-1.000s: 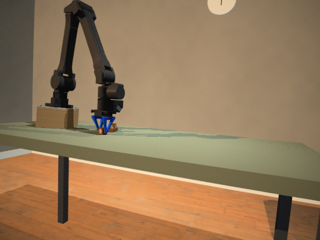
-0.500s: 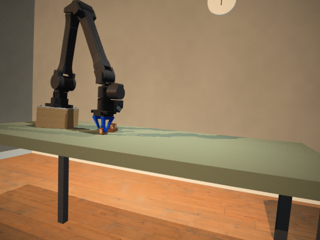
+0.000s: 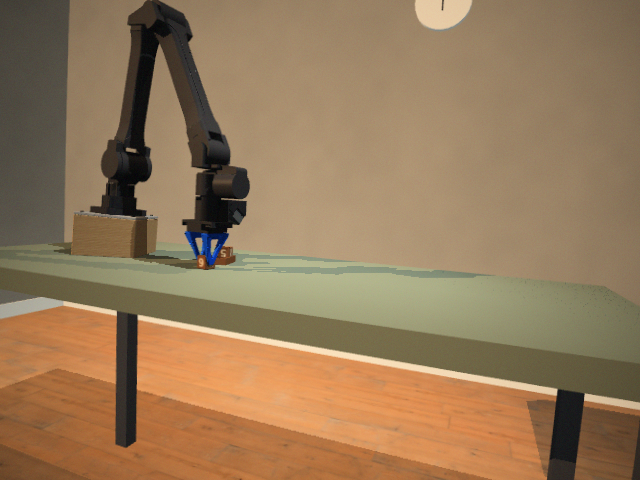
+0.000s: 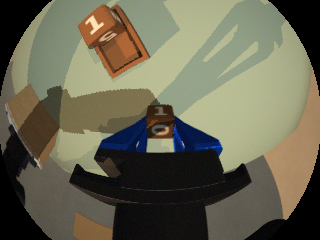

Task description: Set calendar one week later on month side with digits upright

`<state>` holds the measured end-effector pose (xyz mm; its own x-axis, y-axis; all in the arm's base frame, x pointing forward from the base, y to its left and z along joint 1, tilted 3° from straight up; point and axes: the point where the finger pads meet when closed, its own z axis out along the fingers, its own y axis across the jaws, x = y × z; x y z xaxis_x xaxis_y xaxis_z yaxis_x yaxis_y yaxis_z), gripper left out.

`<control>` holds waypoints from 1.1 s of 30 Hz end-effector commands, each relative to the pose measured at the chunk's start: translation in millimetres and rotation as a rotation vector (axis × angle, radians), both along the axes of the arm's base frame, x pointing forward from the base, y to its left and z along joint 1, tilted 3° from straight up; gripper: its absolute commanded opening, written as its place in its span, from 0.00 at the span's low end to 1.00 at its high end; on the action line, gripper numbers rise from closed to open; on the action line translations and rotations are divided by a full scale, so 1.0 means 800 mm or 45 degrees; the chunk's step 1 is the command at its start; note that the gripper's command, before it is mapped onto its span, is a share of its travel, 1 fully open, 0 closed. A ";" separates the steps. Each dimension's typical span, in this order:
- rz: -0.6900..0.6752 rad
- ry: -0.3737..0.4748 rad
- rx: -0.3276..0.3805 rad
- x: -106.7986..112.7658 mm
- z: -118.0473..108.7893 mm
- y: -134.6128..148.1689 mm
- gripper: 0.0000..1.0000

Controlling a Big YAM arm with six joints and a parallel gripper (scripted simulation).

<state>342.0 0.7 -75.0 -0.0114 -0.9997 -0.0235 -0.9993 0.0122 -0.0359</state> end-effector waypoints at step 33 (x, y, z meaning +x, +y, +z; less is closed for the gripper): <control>-0.004 -0.027 0.005 0.014 0.136 -0.007 0.27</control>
<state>336.4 -1.0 24.3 -0.0115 -0.9996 -0.0241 -0.9993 0.0124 -0.0351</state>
